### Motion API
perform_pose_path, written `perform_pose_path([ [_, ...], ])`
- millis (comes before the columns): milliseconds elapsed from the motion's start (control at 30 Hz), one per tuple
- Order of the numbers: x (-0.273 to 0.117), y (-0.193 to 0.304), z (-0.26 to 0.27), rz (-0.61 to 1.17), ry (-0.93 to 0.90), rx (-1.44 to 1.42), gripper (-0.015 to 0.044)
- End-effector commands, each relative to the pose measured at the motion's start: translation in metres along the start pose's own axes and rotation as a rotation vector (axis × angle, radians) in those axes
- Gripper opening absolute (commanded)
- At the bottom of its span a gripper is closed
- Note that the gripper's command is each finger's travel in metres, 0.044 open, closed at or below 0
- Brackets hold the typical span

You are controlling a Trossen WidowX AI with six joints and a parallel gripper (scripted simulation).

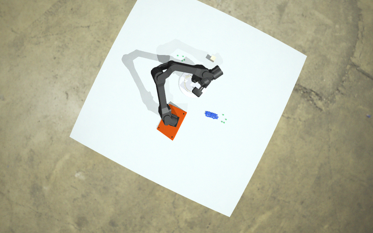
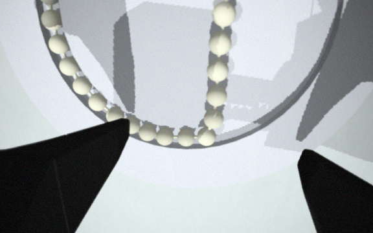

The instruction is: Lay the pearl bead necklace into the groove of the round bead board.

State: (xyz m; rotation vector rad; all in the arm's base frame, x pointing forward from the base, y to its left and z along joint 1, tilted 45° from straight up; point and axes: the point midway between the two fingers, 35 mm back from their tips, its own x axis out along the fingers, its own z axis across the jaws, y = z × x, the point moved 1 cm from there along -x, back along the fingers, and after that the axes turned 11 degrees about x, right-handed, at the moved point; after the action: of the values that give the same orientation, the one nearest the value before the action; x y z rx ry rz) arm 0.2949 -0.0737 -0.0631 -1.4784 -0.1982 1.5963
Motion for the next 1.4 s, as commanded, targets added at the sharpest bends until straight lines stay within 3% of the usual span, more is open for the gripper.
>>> perform_pose_path([
  [0,-0.005,0.001,0.0,0.003,0.003,0.071,0.0387],
  [167,-0.029,0.002,0.003,0.003,0.004,0.588,0.0256],
  [333,-0.033,0.002,0.004,0.003,0.003,0.661,0.0125],
  [1367,-0.001,0.002,0.003,0.002,0.005,0.658,0.012],
])
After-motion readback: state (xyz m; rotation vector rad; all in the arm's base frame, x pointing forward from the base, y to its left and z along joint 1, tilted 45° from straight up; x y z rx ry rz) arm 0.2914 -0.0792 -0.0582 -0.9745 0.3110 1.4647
